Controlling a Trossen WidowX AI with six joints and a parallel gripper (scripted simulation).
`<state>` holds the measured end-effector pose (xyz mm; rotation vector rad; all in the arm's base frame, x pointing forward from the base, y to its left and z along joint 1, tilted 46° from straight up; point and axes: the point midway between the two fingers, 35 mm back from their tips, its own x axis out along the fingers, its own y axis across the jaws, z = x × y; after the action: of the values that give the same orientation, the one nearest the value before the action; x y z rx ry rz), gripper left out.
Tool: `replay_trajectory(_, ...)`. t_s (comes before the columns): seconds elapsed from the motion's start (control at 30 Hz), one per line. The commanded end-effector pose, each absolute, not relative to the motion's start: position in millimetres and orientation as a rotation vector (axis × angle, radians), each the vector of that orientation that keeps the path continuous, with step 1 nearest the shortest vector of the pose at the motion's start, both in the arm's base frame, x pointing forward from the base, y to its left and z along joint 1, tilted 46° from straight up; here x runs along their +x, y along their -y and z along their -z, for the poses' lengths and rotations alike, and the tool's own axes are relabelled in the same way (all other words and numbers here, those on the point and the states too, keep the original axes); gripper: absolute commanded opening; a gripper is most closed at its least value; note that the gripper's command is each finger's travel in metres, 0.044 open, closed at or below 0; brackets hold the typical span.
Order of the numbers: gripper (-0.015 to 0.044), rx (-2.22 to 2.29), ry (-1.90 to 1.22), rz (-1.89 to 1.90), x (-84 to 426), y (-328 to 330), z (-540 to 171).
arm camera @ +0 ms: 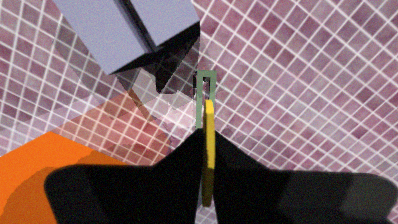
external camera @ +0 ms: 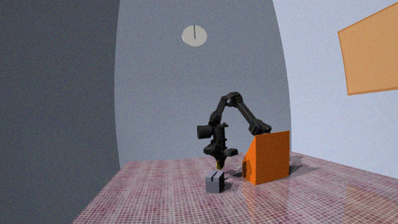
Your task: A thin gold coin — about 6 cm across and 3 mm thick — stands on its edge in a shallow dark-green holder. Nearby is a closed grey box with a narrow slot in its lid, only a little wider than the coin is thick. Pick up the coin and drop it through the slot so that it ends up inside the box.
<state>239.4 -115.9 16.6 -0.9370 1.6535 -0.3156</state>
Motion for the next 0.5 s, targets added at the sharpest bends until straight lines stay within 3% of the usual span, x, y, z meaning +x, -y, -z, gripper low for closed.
replay_trajectory(0.0, 0.0000, -0.940, -1.648, 0.317, 240, 107, -26)
replay_trajectory(0.47, 0.0000, -1.007, -1.674, 0.257, 240, 94, -41)
